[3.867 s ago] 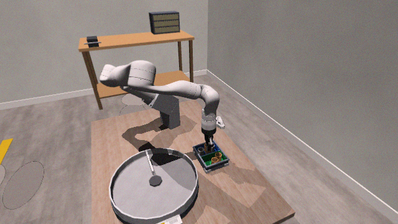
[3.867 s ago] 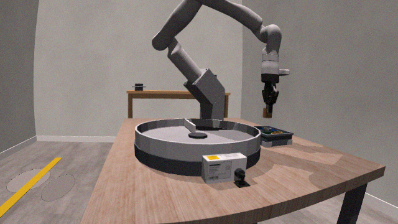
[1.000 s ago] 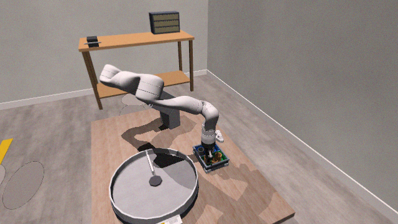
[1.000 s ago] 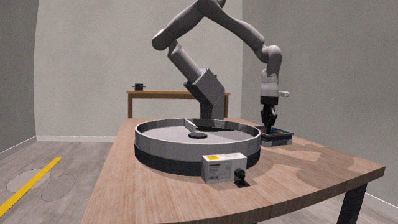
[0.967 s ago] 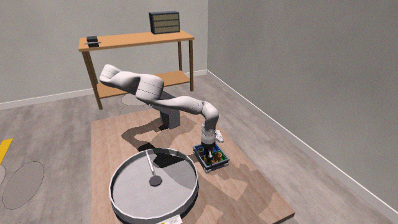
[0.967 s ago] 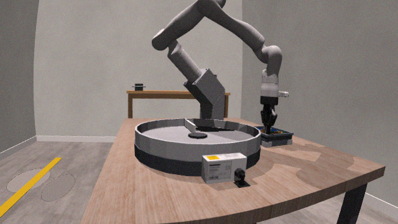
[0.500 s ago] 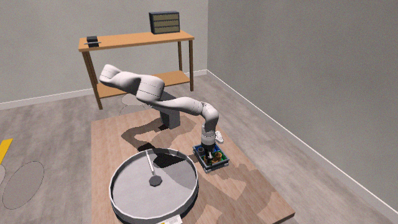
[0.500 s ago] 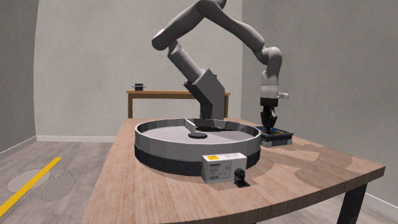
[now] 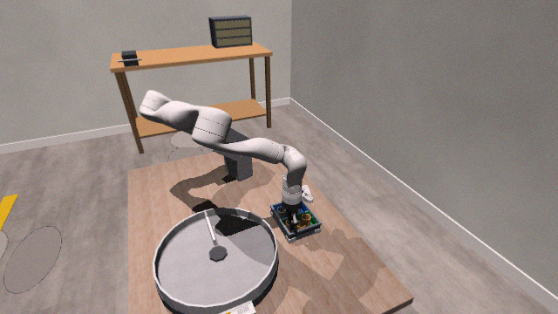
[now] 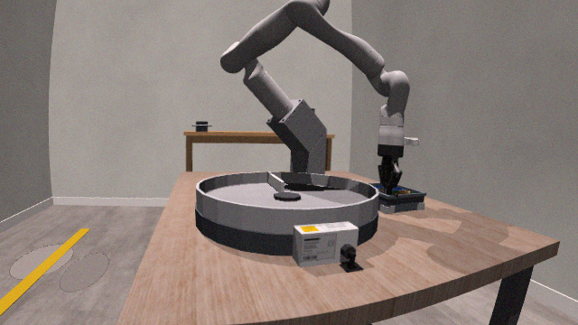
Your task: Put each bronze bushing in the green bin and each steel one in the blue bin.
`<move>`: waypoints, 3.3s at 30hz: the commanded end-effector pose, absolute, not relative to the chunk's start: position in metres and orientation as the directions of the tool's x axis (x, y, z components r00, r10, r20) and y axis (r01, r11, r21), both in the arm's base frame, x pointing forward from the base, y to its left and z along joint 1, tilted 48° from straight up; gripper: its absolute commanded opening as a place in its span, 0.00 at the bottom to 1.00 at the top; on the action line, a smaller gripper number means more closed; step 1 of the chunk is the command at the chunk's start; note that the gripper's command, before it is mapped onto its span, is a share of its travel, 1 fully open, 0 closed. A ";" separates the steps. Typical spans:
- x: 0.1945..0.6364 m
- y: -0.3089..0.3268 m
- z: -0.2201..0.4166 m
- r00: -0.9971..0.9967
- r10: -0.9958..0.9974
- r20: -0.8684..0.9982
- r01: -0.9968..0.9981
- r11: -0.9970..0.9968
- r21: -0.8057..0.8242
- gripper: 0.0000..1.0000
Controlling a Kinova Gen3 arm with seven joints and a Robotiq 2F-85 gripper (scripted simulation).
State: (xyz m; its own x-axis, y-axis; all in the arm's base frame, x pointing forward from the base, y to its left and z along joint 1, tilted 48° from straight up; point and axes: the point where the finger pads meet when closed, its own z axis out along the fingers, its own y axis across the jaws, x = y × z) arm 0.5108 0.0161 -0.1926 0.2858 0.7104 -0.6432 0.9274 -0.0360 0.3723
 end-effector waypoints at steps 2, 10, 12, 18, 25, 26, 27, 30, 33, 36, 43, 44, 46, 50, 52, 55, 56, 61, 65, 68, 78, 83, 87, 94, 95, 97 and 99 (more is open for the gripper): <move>0.511 0.017 -0.192 0.285 0.711 -0.642 0.927 -0.035 0.373 0.00; 0.511 0.017 -0.192 0.285 0.711 -0.642 0.927 -0.035 0.373 0.00; 0.511 0.017 -0.192 0.285 0.711 -0.642 0.927 -0.035 0.373 0.19; 0.511 0.017 -0.192 0.285 0.711 -0.642 0.927 -0.035 0.373 0.19; 0.511 0.017 -0.192 0.285 0.711 -0.642 0.927 -0.035 0.373 0.19; 0.511 0.017 -0.192 0.285 0.711 -0.642 0.927 -0.035 0.373 0.19; 0.511 0.017 -0.192 0.285 0.711 -0.642 0.927 -0.035 0.373 0.19; 0.511 0.017 -0.192 0.285 0.711 -0.642 0.927 -0.035 0.373 0.19; 0.511 0.017 -0.192 0.285 0.711 -0.642 0.927 -0.035 0.373 0.19; 0.511 0.017 -0.192 0.285 0.711 -0.642 0.927 -0.035 0.373 0.19; 0.511 0.017 -0.192 0.285 0.711 -0.642 0.927 -0.035 0.373 0.19; 0.511 0.017 -0.192 0.285 0.711 -0.642 0.927 -0.035 0.373 0.19; 0.511 0.017 -0.192 0.285 0.711 -0.642 0.927 -0.035 0.373 0.19; 0.511 0.017 -0.192 0.285 0.711 -0.642 0.927 -0.035 0.373 0.19; 0.511 0.017 -0.192 0.285 0.711 -0.642 0.927 -0.035 0.373 0.19; 0.511 0.017 -0.192 0.285 0.711 -0.642 0.927 -0.035 0.373 0.19; 0.511 0.017 -0.192 0.285 0.711 -0.642 0.927 -0.035 0.373 0.19; 0.511 0.017 -0.192 0.285 0.711 -0.642 0.927 -0.035 0.373 0.19; 0.511 0.017 -0.192 0.285 0.711 -0.642 0.927 -0.035 0.373 0.19; 0.511 0.017 -0.192 0.285 0.711 -0.642 0.927 -0.035 0.373 0.19; 0.511 0.017 -0.192 0.285 0.711 -0.642 0.927 -0.035 0.373 0.19; 0.511 0.017 -0.192 0.285 0.711 -0.642 0.927 -0.035 0.373 0.19; 0.511 0.017 -0.192 0.285 0.711 -0.642 0.927 -0.035 0.373 0.19; 0.511 0.018 -0.192 0.285 0.711 -0.642 0.927 -0.035 0.373 0.19; 0.510 0.019 -0.191 0.285 0.711 -0.642 0.927 -0.035 0.373 0.19; 0.509 0.020 -0.190 0.285 0.711 -0.642 0.927 -0.035 0.373 0.19; 0.509 0.021 -0.189 0.285 0.711 -0.642 0.927 -0.035 0.373 0.19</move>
State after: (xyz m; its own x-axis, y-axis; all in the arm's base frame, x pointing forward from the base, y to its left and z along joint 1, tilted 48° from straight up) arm 0.5083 0.0182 -0.1910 0.2866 0.7091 -0.6442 0.9278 -0.0377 0.3712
